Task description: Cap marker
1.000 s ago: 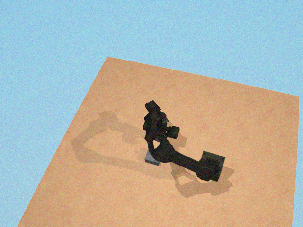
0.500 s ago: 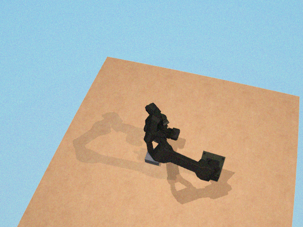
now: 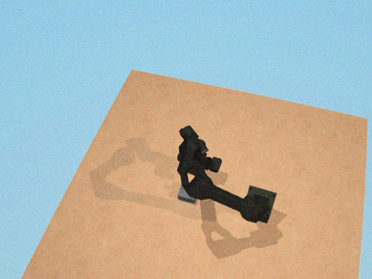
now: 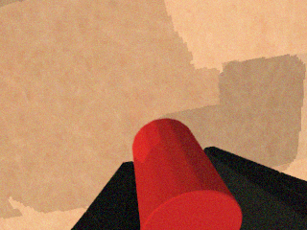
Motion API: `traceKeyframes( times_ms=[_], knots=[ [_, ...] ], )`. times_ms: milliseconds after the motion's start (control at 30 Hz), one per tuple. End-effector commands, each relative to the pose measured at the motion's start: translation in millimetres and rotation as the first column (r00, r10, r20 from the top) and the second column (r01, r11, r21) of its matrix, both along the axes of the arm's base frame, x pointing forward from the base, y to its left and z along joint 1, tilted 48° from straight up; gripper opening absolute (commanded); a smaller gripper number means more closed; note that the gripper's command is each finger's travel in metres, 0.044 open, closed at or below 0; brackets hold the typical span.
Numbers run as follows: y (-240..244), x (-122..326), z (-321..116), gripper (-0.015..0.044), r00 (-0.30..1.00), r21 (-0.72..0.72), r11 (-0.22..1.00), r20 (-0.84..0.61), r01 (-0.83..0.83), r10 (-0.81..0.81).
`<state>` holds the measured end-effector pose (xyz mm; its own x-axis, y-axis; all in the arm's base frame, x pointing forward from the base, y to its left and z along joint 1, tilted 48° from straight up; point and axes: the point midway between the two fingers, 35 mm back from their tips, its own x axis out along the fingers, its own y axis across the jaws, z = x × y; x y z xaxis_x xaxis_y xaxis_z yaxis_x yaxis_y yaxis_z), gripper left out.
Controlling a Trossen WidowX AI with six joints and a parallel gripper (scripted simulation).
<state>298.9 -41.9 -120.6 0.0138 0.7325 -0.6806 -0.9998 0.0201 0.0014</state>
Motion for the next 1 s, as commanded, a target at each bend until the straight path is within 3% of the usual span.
traceKeyframes(
  times_ms=[0,500,967],
  knots=[
    [-10,2,8,0.0,1.0,-0.008,1.0,0.006,0.003,-0.003],
    [-40,2,38,0.0,1.0,-0.002,1.0,0.02,-0.014,0.014],
    [-30,8,76,0.0,1.0,-0.002,1.0,0.02,-0.014,0.014]
  ],
)
